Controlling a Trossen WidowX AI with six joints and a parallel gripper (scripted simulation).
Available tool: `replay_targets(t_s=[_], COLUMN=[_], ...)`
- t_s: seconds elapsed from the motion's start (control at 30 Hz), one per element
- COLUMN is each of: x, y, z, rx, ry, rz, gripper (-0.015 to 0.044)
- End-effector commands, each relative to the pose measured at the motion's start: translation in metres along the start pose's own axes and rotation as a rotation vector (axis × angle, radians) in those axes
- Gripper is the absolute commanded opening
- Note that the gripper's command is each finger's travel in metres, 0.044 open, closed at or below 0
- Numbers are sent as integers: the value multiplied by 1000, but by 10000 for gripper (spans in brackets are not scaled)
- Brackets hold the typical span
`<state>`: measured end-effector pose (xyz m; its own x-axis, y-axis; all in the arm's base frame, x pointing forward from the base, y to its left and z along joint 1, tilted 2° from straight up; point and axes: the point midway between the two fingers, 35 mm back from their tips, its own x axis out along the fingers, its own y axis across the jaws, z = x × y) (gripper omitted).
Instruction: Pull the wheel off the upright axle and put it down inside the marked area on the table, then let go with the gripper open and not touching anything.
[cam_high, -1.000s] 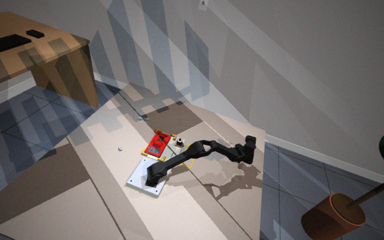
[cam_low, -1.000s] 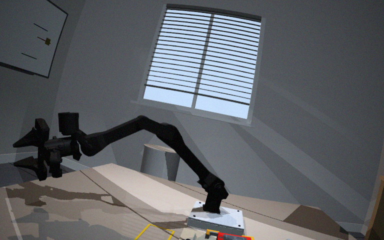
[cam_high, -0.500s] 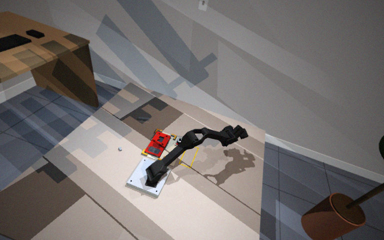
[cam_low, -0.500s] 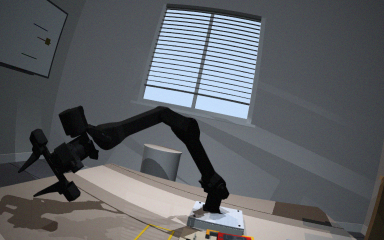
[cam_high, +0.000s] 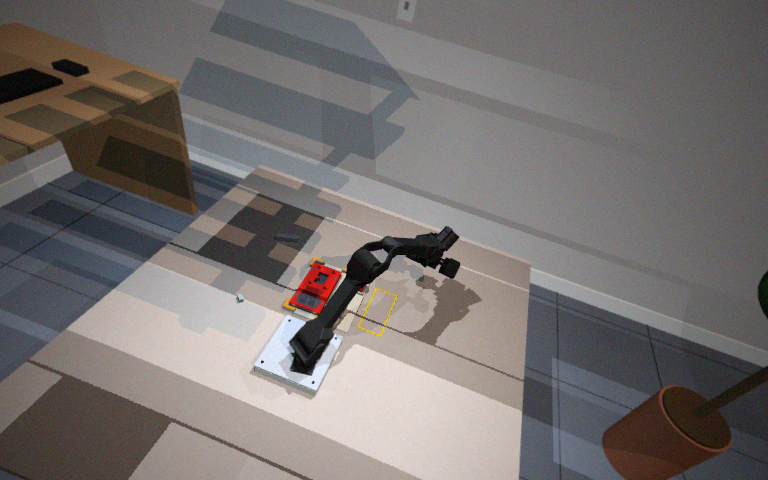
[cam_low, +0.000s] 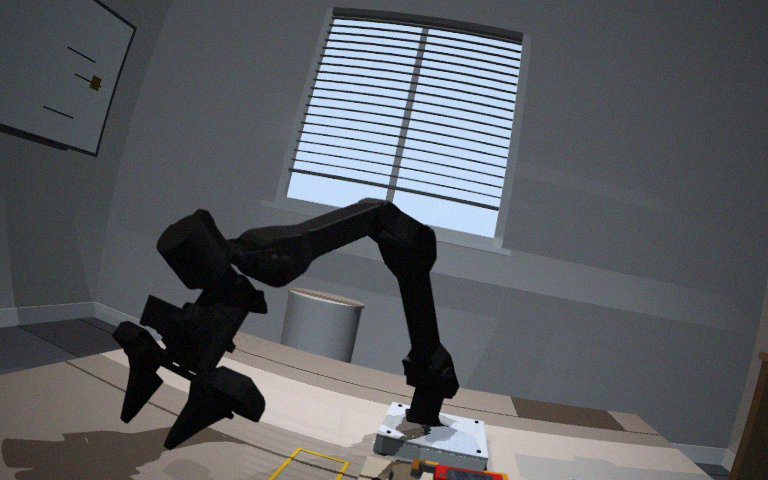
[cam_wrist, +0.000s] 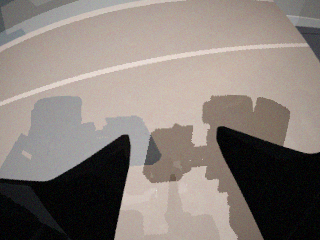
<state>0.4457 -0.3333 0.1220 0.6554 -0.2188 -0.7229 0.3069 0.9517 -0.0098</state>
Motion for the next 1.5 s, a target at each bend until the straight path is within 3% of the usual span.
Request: replay_targets(t_s=[0.0, 0.33, 0.7, 1.47], x=[-19, -59, -120, -111], y=[65, 134, 188, 195], z=[-31, -69, -117, -120], rx=[419, 895, 1344, 1373], ry=[206, 440, 602, 606], rz=[10, -121, -448, -477], gripper=[300, 300, 300, 300])
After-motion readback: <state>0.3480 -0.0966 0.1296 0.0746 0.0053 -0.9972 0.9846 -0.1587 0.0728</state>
